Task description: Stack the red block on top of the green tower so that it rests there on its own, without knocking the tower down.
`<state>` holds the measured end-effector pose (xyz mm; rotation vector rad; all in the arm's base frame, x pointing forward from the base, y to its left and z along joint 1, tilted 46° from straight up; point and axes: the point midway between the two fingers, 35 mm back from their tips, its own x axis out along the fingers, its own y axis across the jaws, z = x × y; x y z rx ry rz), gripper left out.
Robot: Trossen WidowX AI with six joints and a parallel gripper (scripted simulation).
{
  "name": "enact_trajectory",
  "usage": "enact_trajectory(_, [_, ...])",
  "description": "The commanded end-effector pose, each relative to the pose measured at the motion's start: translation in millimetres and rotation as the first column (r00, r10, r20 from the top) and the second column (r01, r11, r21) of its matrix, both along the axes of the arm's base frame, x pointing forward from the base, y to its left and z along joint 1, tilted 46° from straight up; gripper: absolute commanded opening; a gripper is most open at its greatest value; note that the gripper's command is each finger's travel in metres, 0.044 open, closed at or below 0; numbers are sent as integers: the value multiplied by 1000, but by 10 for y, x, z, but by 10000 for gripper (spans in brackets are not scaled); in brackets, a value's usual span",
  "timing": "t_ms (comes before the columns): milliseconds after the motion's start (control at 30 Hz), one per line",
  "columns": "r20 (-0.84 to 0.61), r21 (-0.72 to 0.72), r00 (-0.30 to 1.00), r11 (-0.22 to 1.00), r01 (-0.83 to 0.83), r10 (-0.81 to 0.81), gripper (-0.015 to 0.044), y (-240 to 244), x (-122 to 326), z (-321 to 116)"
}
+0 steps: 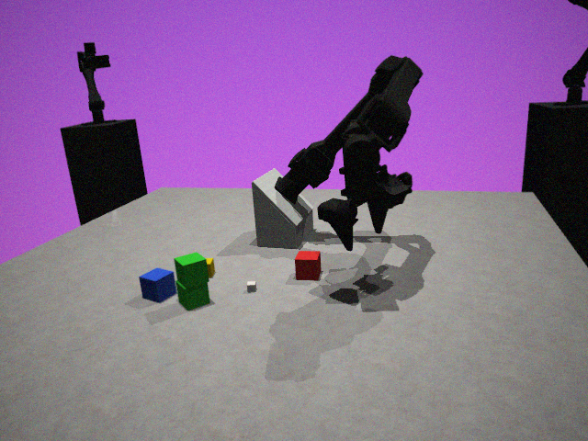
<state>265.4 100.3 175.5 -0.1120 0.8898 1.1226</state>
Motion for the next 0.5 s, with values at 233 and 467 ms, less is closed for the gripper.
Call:
enact_trajectory(233, [-387,-40,836,913,406,-389,440,-659,-89,-387])
enact_trajectory(467, [-598,-117,580,776,619,-553,440,-1007,-266,-585])
